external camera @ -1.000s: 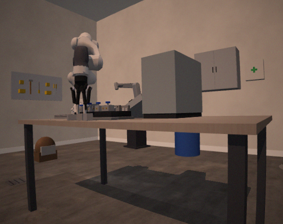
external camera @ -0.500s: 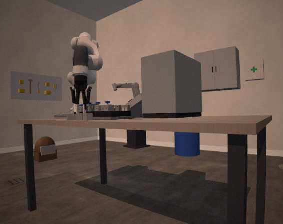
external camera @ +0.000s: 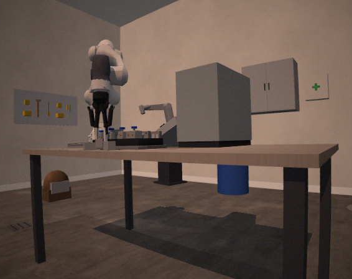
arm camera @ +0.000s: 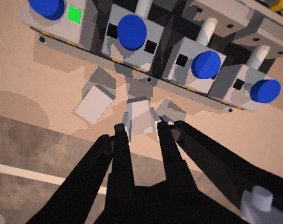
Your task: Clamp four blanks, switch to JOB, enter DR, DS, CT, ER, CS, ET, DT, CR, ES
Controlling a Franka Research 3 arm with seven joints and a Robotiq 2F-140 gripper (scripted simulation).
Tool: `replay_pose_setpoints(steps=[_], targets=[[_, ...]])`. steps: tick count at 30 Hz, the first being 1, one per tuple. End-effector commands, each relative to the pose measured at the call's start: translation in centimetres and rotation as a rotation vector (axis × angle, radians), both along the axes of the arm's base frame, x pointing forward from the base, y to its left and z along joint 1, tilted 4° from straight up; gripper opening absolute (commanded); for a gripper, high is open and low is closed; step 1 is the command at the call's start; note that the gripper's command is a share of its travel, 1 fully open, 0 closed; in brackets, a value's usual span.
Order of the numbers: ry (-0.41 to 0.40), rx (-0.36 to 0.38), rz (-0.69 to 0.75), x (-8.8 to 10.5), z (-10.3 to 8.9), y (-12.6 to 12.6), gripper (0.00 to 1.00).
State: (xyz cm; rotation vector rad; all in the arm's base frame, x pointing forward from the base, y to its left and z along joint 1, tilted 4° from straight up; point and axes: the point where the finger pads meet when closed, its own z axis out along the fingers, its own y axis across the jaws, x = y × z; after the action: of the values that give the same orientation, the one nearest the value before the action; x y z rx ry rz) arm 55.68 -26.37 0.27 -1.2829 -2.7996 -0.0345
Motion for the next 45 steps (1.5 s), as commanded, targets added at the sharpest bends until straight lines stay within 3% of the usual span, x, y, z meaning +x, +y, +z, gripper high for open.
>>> replay_pose_setpoints(steps=[1,11,13,23,28,38,41,45], targets=[[0.001,-0.001,0.002,0.0,1.6,-0.2,0.00],[0.001,-0.001,0.002,0.3,8.0,-0.5,0.00],[0.001,-0.001,0.002,0.3,8.0,-0.5,0.00],[0.001,-0.001,0.002,0.6,13.9,-0.7,0.00],[0.001,-0.001,0.002,0.7,15.0,-0.8,0.00],[0.001,0.000,0.011,0.6,15.2,-0.6,0.00],[-0.004,0.006,0.063,0.5,15.5,0.5,0.00],[-0.018,0.022,0.225,-0.2,16.0,3.8,0.00]])
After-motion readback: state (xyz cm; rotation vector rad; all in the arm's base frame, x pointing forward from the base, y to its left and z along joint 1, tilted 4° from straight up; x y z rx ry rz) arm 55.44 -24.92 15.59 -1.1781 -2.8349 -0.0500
